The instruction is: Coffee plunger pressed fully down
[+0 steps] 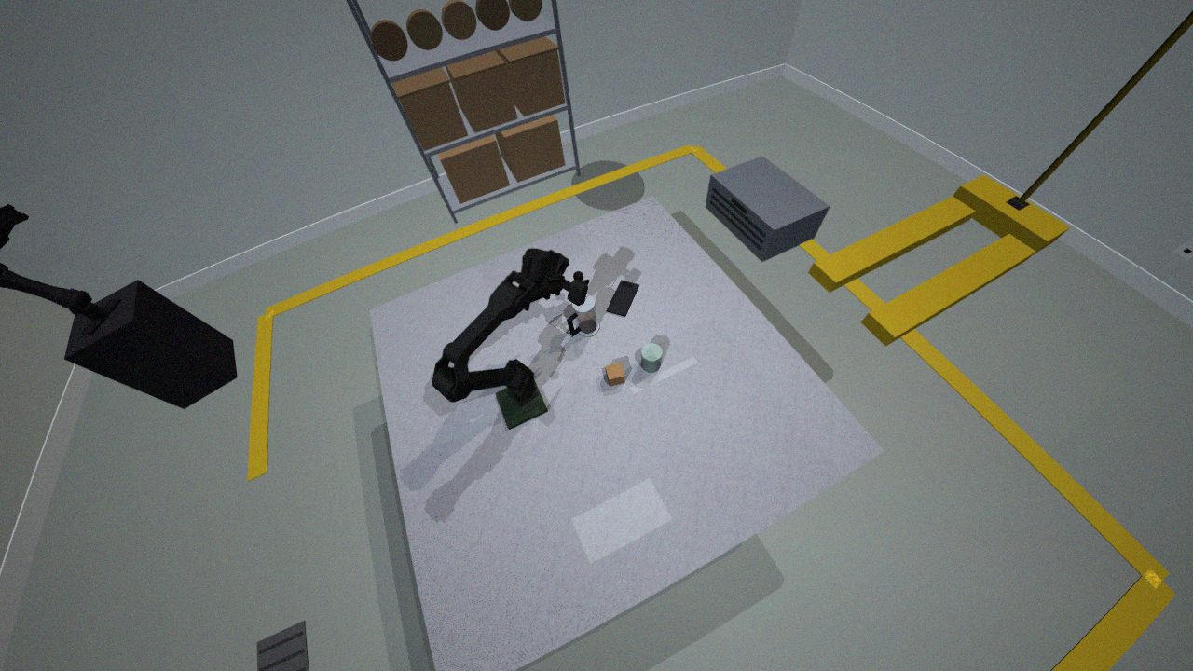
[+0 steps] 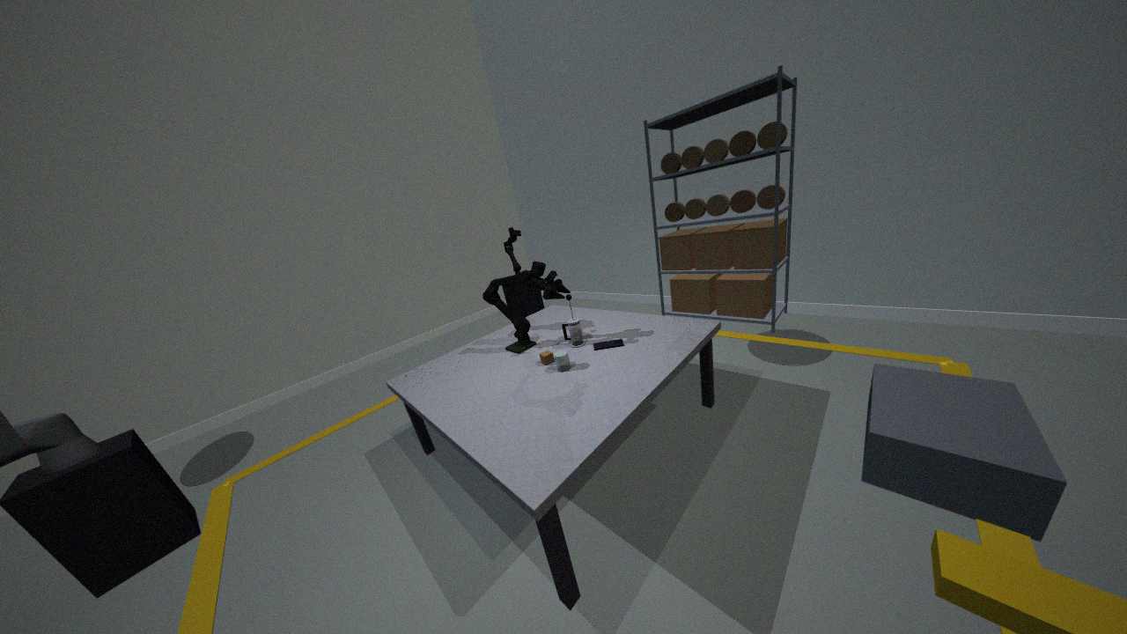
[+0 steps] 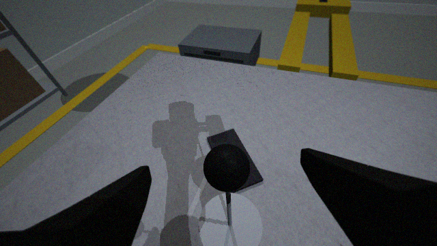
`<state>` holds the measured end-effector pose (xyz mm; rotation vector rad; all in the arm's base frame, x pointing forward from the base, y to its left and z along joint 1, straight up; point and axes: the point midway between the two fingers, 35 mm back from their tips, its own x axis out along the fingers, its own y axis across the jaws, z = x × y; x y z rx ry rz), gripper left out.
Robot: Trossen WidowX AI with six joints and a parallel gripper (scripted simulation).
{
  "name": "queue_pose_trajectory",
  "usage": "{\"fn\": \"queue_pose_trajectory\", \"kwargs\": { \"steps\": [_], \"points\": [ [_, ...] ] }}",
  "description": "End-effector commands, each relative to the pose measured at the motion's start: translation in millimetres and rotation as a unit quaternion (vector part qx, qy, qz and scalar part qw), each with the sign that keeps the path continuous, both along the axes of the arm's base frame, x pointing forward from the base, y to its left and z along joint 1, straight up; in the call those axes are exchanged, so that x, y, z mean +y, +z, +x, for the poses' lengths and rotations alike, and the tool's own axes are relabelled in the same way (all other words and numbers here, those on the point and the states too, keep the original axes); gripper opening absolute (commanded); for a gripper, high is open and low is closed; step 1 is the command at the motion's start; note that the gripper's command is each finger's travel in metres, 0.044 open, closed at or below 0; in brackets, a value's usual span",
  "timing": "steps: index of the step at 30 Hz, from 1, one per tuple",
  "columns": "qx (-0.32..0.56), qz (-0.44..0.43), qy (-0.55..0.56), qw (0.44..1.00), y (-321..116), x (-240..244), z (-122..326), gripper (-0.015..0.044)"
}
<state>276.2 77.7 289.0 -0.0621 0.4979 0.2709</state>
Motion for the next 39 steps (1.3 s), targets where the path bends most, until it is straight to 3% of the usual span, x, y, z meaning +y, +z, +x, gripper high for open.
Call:
{"fn": "queue_pose_trajectory", "kwargs": {
  "steps": [1,8,19,24,39],
  "points": [
    [0.003,-0.004,-0.001,1.0,-6.5,0.8,5.0,0.044],
    [0.003,-0.004,-0.001,1.0,-11.2,2.9,12.0,0.044],
    [0.003,-0.004,-0.001,1.0,-11.2,2.9,12.0,0.0151],
    [0.003,-0.004,-0.001,1.0,-11.2,2.9,12.0,0.0122],
    [0.003,-0.004,-0.001,1.0,-22.9,3.6,14.2,0.0122]
  ]
}}
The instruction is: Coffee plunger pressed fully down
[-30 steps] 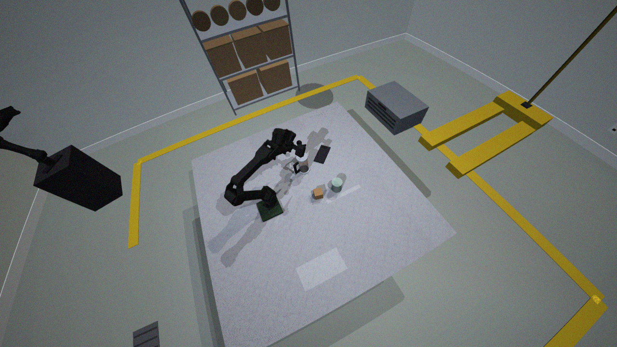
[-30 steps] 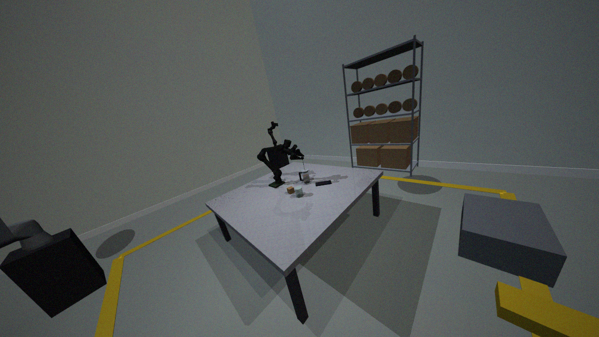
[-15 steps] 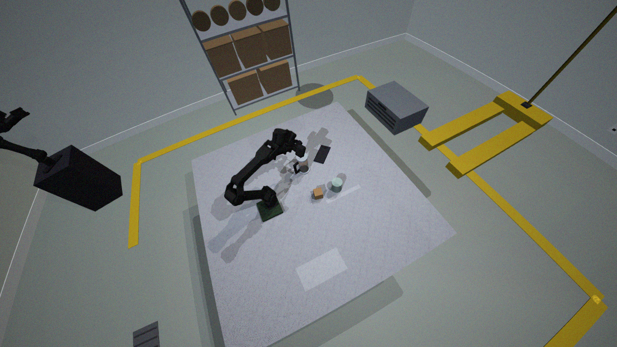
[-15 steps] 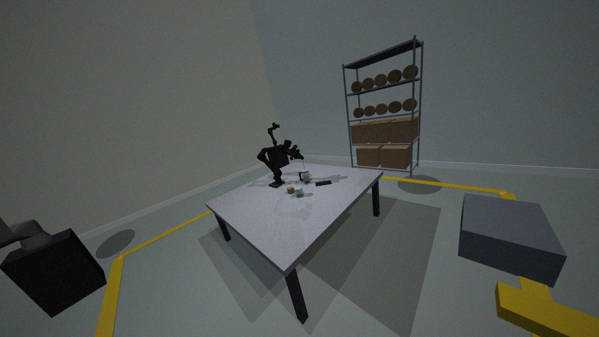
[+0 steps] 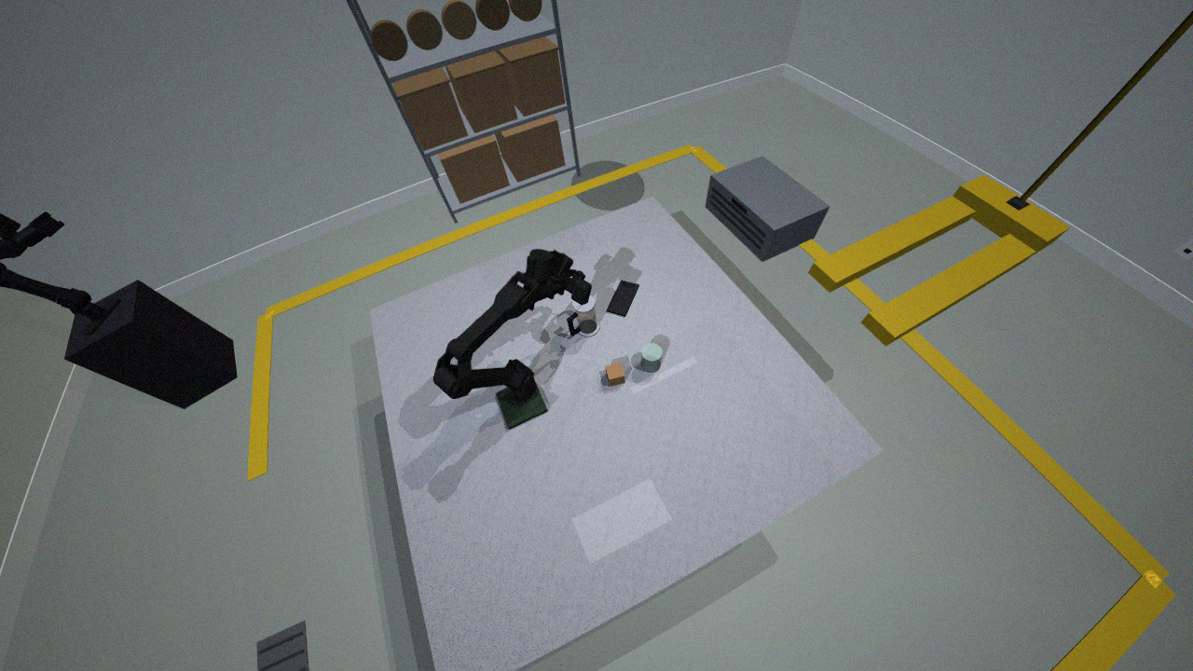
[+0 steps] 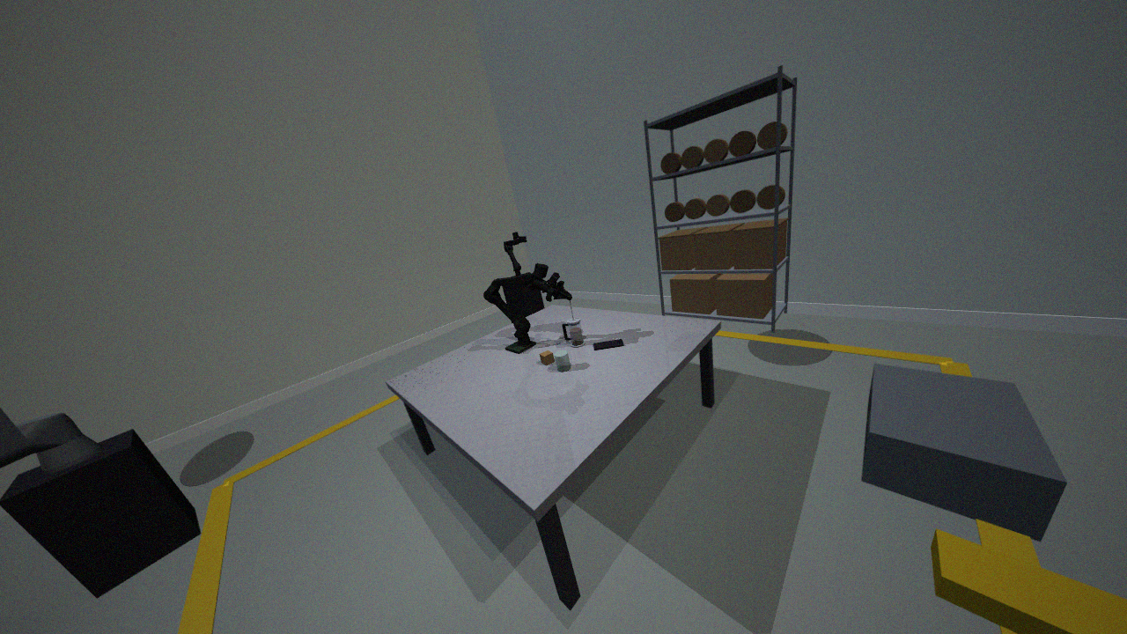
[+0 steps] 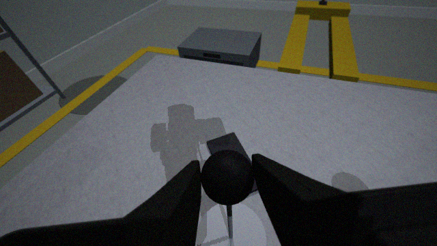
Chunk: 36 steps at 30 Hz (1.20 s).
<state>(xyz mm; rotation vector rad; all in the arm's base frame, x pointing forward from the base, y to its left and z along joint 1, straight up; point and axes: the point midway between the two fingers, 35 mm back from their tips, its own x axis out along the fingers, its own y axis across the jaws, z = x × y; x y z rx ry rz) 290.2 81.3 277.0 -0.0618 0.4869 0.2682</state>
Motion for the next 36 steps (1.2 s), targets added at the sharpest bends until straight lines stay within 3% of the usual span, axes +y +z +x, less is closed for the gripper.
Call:
{"fn": "queue_pose_trajectory", "kwargs": {
  "steps": [1,36],
  "points": [
    [0.008,-0.004,0.0,1.0,-12.5,0.0,0.5,0.0122],
    [0.008,-0.004,0.0,1.0,-69.2,2.3,8.3,0.0122]
  ]
}}
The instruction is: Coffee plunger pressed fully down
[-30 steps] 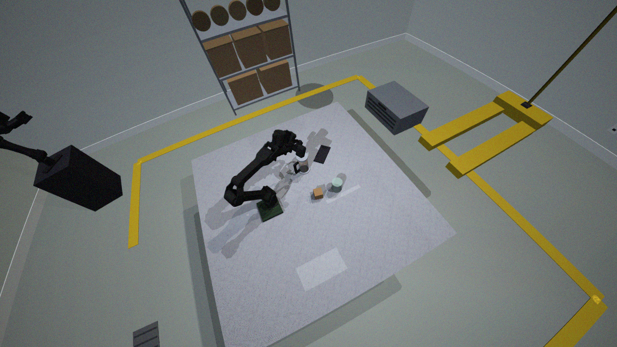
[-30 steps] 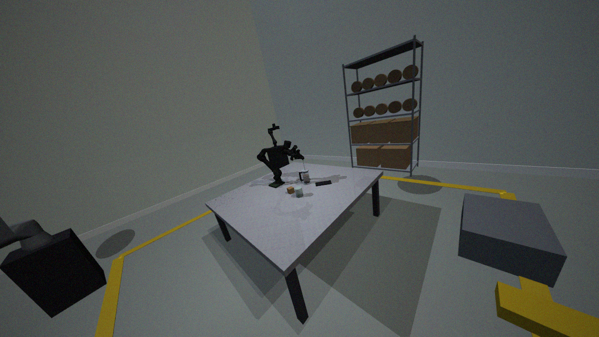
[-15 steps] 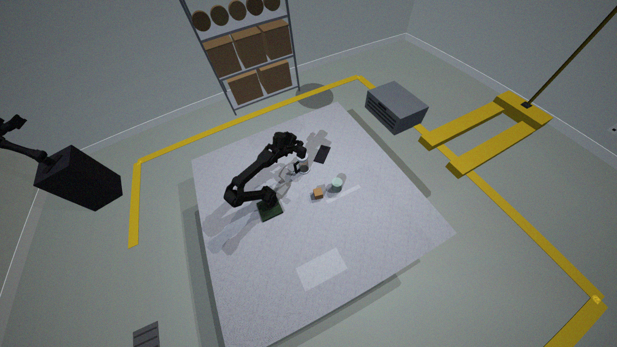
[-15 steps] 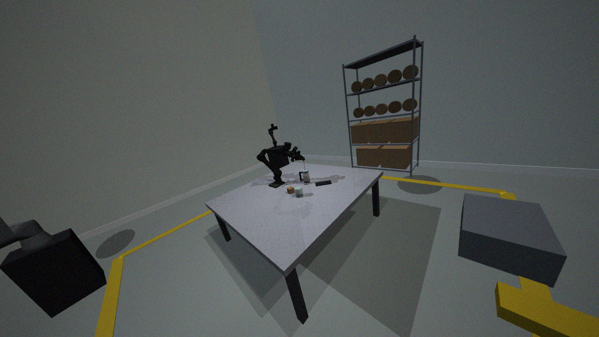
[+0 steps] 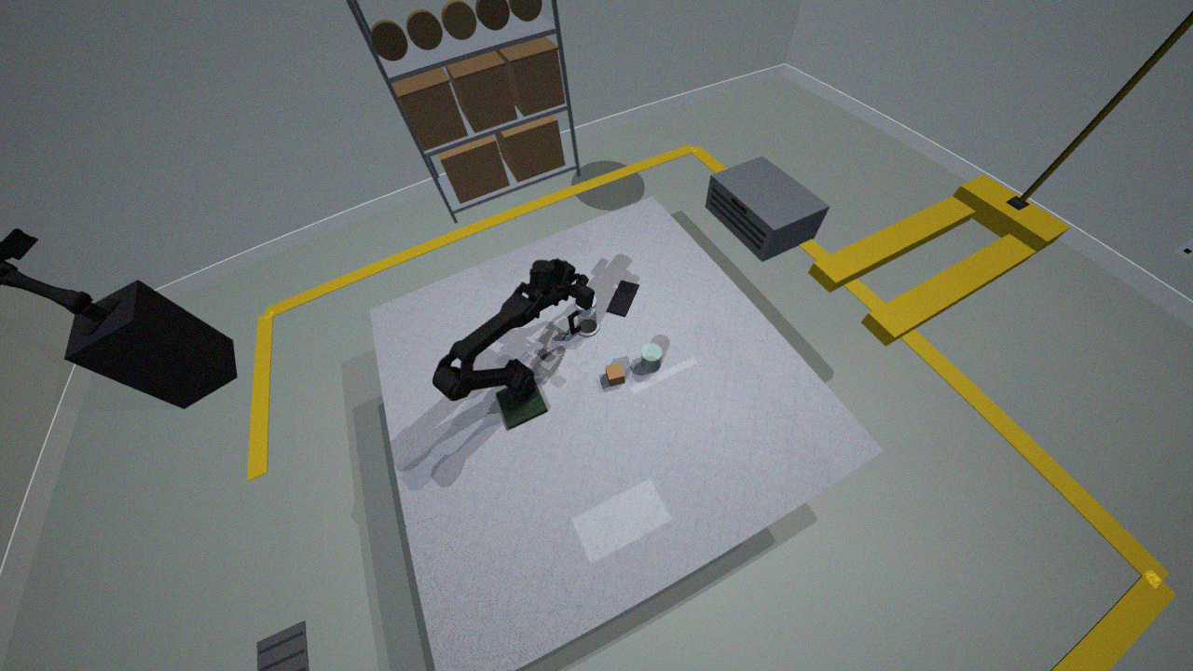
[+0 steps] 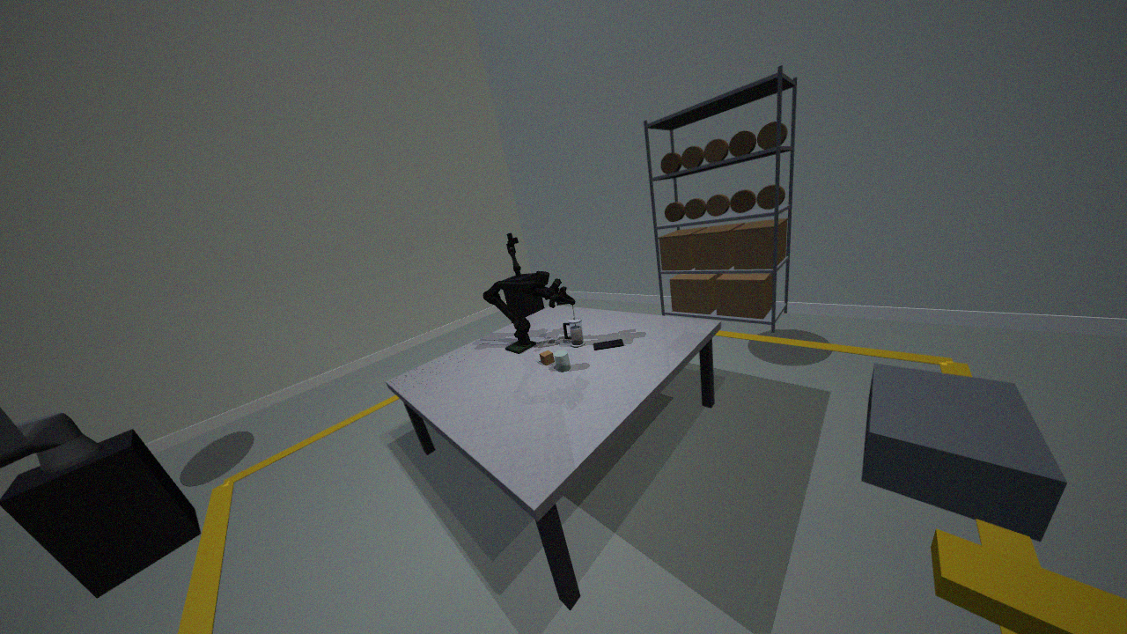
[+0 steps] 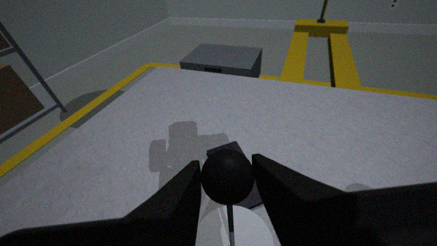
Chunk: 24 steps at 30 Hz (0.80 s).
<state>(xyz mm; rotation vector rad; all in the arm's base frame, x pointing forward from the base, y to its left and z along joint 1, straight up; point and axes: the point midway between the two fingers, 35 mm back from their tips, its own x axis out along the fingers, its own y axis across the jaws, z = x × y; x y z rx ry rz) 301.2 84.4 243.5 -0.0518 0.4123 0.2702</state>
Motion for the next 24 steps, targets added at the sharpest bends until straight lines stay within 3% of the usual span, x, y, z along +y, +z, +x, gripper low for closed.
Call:
{"fn": "queue_pose_trajectory", "kwargs": {
  "steps": [1,24],
  "points": [
    [0.044,-0.014,0.0,0.999,-37.3,-0.8,-2.5,0.0122],
    [0.043,-0.014,0.001,0.999,-70.6,1.8,5.9,0.0122]
  ]
}}
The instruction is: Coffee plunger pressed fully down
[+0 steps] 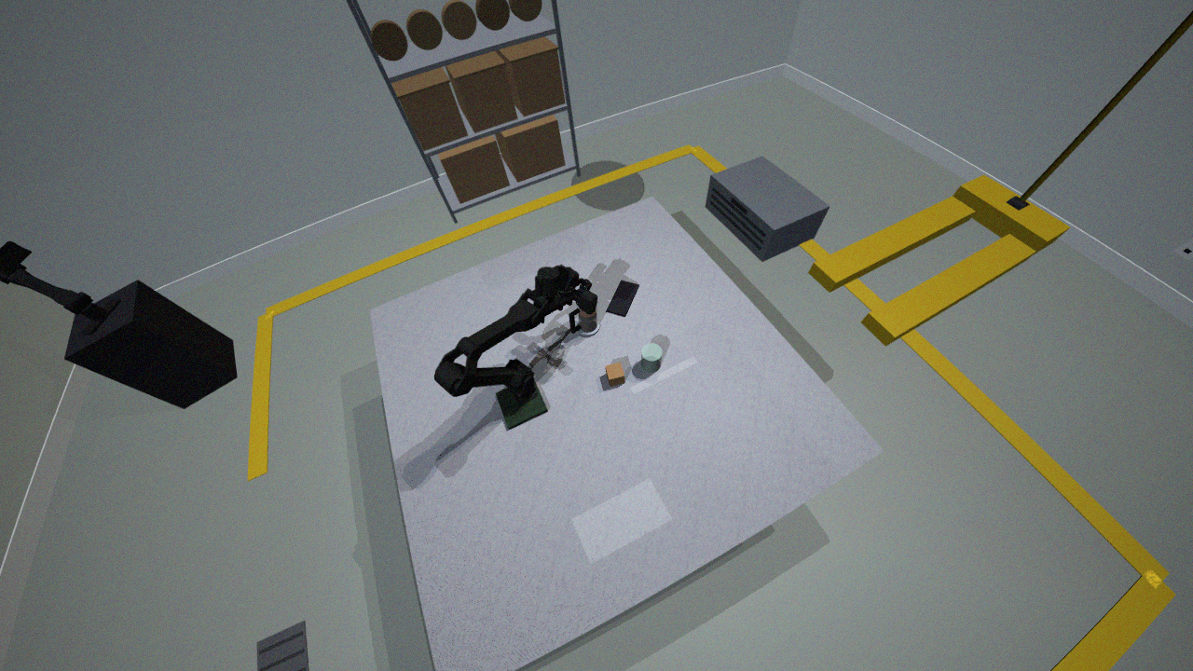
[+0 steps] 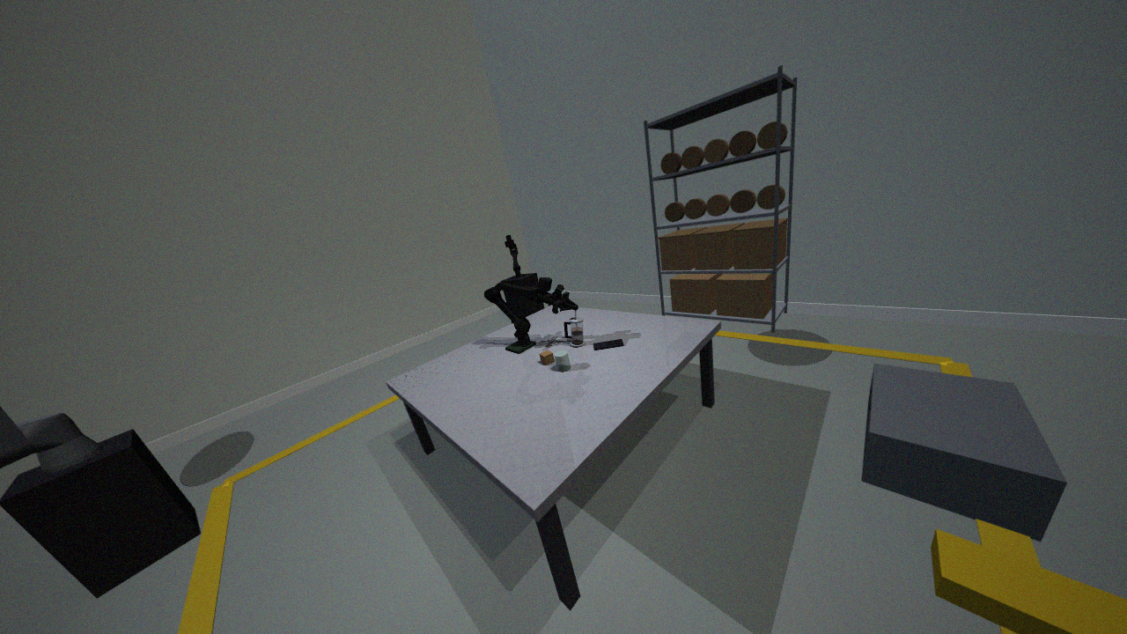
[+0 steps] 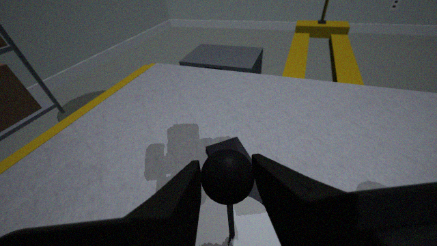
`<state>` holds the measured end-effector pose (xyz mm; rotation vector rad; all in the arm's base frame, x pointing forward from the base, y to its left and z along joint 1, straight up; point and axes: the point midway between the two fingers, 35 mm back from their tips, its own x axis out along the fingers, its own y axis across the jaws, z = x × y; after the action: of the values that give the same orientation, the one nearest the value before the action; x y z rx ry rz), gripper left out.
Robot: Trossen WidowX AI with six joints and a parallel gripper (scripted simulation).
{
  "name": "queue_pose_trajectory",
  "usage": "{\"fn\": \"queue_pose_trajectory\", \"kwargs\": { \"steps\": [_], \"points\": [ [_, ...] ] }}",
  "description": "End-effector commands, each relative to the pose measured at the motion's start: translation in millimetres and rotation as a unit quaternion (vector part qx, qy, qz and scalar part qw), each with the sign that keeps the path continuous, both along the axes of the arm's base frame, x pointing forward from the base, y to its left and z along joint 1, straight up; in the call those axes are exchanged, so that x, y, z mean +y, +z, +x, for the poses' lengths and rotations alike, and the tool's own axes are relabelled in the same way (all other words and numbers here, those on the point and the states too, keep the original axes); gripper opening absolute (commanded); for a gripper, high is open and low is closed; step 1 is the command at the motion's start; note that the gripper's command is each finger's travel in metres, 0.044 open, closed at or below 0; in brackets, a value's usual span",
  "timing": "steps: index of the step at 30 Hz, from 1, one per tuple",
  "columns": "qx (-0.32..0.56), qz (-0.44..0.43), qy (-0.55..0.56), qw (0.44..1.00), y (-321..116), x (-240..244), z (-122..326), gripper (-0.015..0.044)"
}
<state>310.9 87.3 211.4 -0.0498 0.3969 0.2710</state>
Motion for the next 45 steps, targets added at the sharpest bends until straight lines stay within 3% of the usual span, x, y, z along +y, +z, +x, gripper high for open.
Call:
{"fn": "queue_pose_trajectory", "kwargs": {
  "steps": [1,45],
  "points": [
    [0.051,-0.016,0.0,0.999,-38.6,-0.8,-2.9,0.0122],
    [0.05,-0.016,0.0,0.999,-33.5,3.0,9.2,0.0122]
  ]
}}
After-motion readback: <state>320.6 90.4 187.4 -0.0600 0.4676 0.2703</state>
